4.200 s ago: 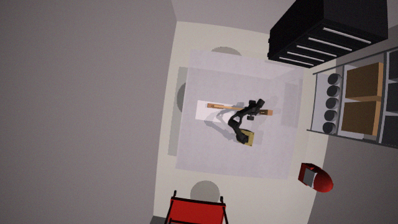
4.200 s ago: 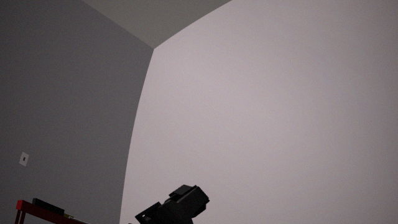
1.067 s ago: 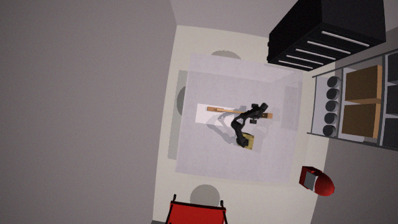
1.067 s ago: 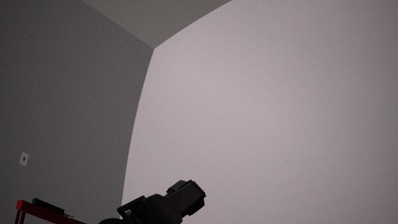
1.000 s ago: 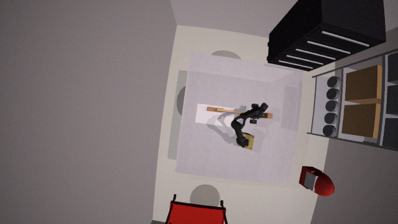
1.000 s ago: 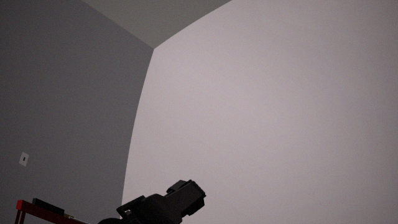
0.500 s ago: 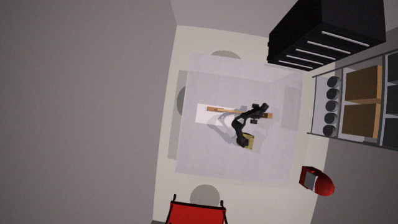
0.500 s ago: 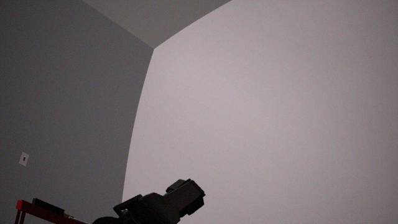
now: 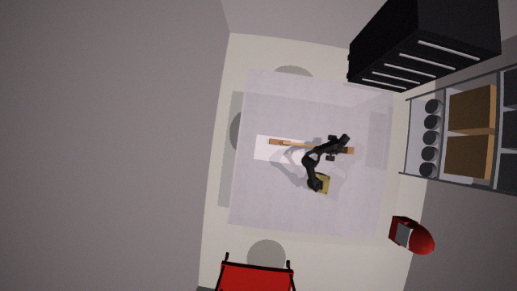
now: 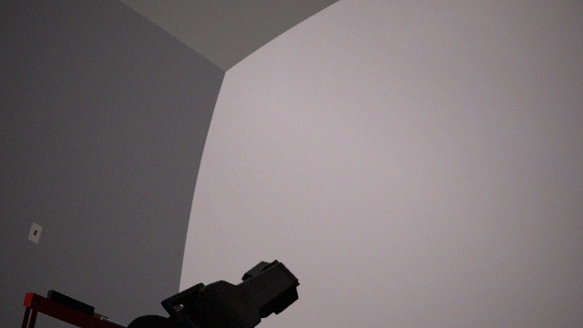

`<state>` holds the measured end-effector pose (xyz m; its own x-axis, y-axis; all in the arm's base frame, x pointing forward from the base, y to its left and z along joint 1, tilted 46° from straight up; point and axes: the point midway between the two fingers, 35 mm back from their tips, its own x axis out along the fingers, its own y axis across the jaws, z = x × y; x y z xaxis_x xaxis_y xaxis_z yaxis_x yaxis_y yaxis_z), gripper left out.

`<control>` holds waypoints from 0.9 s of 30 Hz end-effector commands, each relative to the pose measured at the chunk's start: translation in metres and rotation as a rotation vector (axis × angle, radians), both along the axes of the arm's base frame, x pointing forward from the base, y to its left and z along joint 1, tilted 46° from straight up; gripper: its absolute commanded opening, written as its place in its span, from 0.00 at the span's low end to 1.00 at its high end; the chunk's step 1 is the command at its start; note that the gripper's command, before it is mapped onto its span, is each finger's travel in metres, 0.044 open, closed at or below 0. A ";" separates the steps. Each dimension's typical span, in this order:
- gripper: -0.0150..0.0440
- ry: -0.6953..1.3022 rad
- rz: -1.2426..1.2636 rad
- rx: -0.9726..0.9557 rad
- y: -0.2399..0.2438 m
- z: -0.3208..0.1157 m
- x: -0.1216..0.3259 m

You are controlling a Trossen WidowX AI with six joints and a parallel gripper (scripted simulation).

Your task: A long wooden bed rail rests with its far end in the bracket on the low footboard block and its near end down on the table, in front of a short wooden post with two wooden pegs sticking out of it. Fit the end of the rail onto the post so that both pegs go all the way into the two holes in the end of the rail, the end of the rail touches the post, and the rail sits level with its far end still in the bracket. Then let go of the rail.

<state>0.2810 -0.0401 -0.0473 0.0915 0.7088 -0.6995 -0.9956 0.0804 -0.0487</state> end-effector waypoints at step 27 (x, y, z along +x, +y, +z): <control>0.25 -0.004 -0.006 -0.003 -0.009 -0.006 0.000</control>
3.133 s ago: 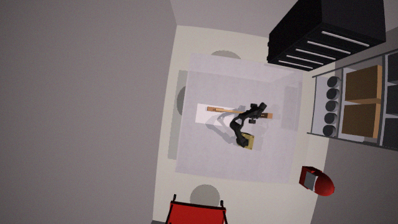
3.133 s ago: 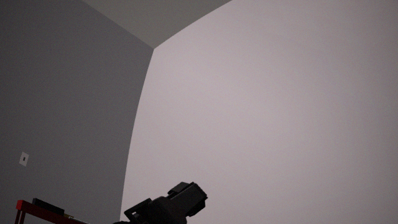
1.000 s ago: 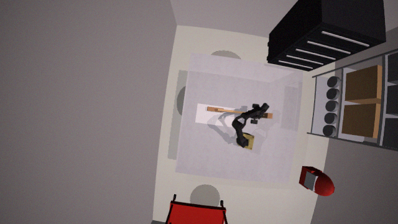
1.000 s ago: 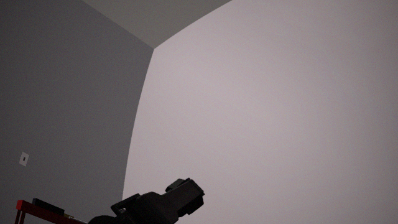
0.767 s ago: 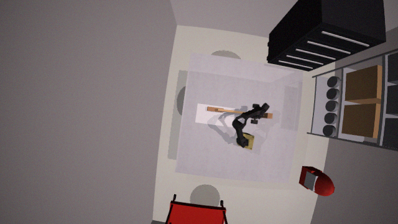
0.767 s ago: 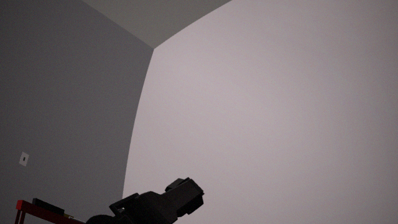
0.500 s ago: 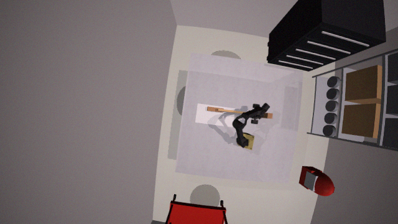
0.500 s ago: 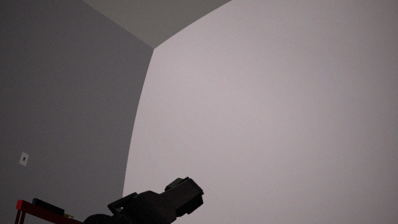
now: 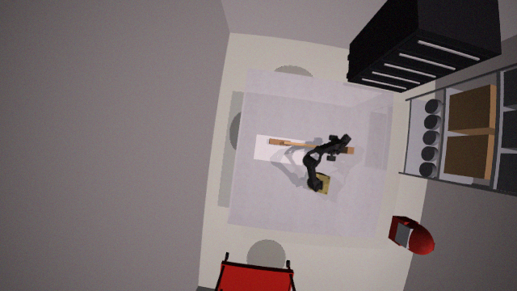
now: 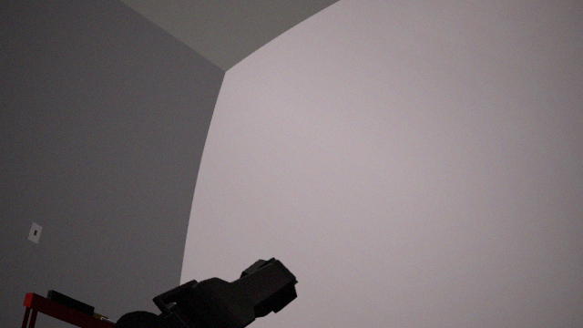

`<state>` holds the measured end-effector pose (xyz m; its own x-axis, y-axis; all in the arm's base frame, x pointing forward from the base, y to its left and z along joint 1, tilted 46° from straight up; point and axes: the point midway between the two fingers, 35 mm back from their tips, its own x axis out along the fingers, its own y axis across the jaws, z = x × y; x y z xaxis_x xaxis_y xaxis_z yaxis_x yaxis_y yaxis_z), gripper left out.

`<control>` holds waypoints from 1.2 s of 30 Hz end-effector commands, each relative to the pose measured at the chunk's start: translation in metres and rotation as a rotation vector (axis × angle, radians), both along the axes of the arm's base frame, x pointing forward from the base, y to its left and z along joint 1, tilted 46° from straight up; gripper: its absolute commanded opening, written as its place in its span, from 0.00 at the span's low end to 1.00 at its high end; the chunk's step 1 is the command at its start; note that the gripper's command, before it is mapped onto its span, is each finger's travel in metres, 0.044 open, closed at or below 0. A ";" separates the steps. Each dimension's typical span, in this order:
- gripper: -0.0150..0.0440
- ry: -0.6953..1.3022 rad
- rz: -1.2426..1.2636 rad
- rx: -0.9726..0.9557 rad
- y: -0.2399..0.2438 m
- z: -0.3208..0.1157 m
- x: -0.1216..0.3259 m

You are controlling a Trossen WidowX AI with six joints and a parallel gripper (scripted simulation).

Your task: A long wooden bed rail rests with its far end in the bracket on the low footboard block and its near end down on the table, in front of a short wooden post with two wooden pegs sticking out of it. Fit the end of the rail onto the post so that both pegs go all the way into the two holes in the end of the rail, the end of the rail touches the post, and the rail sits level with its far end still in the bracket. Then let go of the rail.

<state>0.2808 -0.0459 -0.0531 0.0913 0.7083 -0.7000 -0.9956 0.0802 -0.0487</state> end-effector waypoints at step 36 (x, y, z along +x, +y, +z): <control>0.25 -0.004 -0.006 -0.003 -0.011 -0.008 0.000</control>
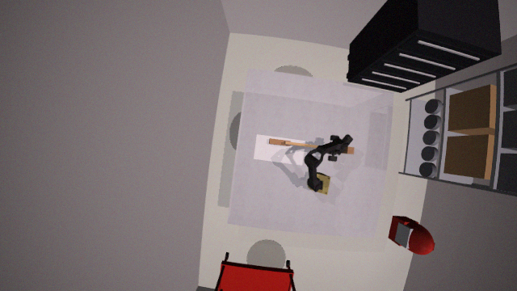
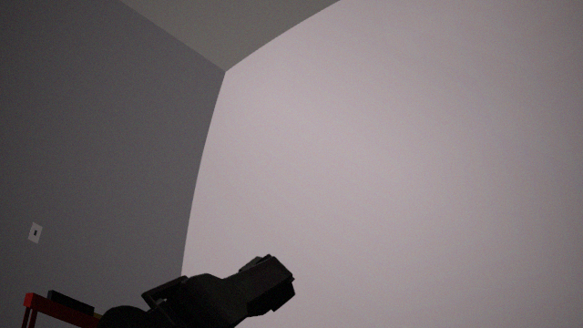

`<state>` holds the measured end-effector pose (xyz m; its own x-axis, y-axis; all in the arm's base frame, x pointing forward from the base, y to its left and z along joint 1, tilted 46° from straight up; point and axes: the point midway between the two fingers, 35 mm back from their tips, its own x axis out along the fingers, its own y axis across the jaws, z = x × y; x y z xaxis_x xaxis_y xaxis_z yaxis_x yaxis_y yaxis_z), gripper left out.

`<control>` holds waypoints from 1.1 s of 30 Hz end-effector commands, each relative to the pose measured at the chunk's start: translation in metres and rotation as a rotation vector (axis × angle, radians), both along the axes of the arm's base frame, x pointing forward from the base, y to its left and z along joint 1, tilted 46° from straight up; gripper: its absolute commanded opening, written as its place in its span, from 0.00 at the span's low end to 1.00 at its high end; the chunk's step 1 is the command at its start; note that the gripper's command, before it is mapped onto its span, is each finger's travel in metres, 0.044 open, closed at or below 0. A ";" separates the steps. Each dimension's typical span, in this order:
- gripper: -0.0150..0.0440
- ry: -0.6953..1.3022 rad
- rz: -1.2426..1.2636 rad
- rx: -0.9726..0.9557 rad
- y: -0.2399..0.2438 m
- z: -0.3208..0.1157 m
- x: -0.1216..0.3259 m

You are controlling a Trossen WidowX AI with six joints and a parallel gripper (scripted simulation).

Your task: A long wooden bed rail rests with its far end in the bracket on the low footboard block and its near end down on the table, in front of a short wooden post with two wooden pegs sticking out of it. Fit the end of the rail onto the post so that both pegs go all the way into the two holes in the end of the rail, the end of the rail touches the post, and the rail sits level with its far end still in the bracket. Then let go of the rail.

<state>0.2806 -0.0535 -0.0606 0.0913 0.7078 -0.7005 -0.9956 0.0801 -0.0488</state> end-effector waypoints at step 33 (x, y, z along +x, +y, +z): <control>0.74 0.000 0.000 0.000 -0.004 -0.004 0.000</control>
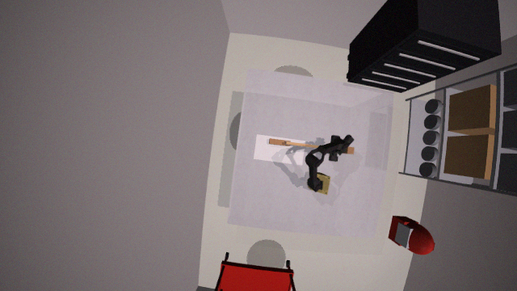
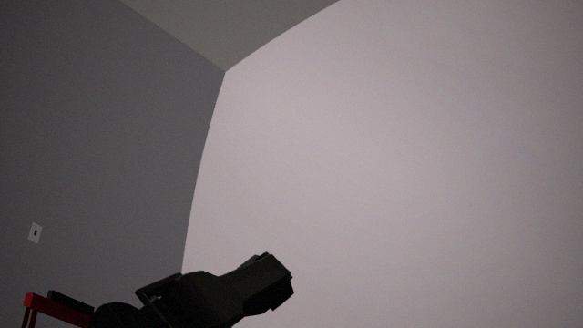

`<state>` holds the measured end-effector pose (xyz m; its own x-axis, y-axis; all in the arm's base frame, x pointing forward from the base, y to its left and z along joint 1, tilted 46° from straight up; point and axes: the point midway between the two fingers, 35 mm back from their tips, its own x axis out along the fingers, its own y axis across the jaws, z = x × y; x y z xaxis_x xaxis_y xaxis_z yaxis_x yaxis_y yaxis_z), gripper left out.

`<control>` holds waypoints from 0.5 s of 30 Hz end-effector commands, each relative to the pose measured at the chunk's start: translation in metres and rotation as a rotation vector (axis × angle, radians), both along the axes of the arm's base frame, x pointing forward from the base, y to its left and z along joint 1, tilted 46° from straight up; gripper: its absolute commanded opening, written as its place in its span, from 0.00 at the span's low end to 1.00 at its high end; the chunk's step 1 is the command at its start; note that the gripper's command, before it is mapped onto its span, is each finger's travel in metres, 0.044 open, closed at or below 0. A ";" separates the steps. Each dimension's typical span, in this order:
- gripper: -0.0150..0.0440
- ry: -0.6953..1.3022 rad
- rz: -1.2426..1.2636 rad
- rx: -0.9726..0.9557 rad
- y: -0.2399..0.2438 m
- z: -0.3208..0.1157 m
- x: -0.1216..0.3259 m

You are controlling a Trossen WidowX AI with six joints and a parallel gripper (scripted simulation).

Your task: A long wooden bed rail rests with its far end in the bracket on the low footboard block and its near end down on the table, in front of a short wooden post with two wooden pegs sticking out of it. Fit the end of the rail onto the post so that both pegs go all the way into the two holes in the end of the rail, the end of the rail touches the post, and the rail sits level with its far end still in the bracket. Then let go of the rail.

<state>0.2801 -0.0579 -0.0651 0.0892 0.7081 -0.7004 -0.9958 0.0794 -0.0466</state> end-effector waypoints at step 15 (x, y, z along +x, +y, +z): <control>1.00 -0.005 -0.007 -0.002 0.000 0.040 -0.002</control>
